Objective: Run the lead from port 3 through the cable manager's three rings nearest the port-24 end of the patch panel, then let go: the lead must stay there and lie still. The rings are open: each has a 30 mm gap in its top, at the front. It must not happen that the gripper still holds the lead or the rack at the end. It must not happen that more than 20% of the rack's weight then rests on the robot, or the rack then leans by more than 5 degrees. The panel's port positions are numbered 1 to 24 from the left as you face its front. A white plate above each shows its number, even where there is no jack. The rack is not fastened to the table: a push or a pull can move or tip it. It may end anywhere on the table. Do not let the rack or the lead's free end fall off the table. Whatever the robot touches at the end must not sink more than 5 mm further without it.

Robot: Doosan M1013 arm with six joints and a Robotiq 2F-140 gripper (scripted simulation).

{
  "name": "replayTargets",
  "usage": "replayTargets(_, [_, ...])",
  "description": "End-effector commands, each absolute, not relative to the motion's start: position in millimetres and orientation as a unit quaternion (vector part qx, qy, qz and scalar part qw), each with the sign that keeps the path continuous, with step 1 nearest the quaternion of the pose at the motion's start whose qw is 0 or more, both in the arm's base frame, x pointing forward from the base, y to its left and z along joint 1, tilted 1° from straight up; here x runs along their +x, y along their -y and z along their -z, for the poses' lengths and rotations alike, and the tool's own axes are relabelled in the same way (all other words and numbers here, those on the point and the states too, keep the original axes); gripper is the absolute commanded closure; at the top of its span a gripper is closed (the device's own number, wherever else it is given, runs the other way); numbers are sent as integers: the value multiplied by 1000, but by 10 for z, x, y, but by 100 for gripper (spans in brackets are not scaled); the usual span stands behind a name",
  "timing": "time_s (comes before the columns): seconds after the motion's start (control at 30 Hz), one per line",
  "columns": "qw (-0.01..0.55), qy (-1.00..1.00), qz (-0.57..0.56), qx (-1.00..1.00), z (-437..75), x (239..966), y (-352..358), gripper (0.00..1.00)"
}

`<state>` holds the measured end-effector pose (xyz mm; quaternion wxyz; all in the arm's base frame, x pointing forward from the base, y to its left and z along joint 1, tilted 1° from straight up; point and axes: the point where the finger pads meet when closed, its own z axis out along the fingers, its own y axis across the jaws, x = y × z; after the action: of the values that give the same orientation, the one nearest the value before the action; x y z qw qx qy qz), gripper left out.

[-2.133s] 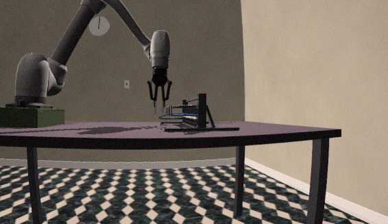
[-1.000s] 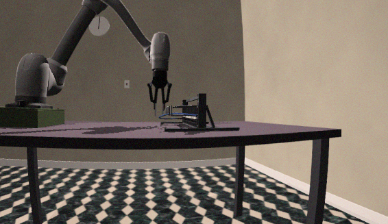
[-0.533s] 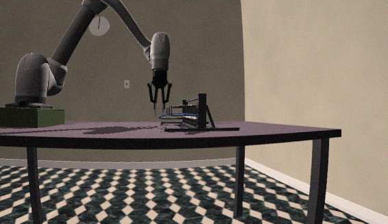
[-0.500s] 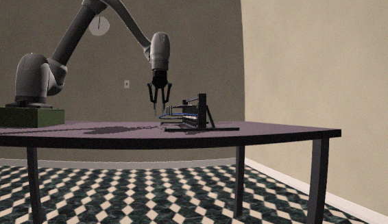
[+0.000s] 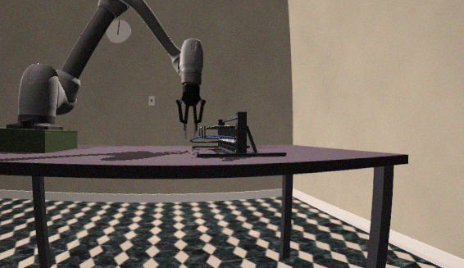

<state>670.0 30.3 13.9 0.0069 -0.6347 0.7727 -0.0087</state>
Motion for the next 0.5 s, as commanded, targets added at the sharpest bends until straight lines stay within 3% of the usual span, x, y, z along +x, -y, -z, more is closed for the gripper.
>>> replayTargets(0.0, [7, -773, 9, -635, -135, 6700, -303, 80])
replayTargets(0.47, [7, -773, 9, -635, -80, 6701, -303, 80])
